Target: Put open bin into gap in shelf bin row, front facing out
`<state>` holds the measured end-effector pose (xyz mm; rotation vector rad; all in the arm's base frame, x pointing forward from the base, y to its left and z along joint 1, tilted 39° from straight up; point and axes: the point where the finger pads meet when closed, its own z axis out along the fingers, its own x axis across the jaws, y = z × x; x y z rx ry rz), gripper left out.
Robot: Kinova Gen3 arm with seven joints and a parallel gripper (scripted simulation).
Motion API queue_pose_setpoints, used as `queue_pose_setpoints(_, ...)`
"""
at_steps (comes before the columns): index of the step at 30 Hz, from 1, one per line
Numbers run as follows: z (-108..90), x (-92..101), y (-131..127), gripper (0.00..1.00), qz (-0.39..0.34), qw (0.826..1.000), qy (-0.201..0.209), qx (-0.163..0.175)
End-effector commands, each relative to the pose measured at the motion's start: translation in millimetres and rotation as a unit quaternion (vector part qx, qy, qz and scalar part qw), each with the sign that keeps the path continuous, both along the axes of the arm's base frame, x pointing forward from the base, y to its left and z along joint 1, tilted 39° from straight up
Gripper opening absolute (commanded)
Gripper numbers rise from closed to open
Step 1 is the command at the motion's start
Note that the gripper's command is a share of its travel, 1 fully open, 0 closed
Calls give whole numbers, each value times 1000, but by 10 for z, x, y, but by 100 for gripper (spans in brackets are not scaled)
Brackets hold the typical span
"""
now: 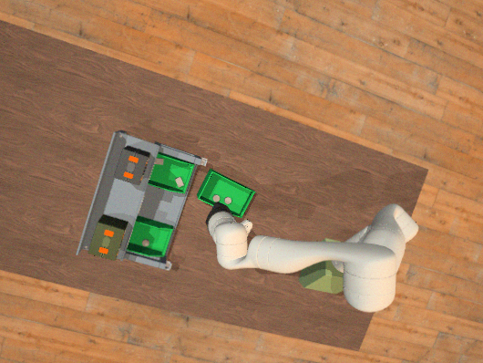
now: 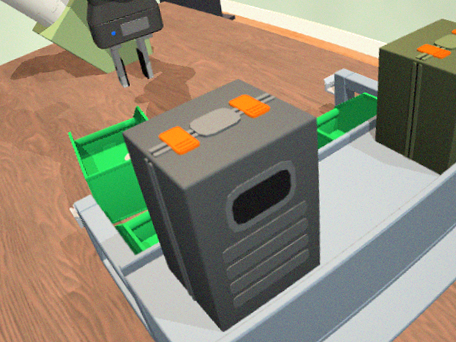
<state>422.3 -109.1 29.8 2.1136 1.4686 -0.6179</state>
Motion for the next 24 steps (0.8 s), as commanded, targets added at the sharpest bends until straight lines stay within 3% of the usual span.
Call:
queue_pose_setpoints(1,-47,-22,-53,55,-2,1000,2,-1)
queue_pose_setpoints(24,-303,-53,-260,55,-2,1000,2,-1)
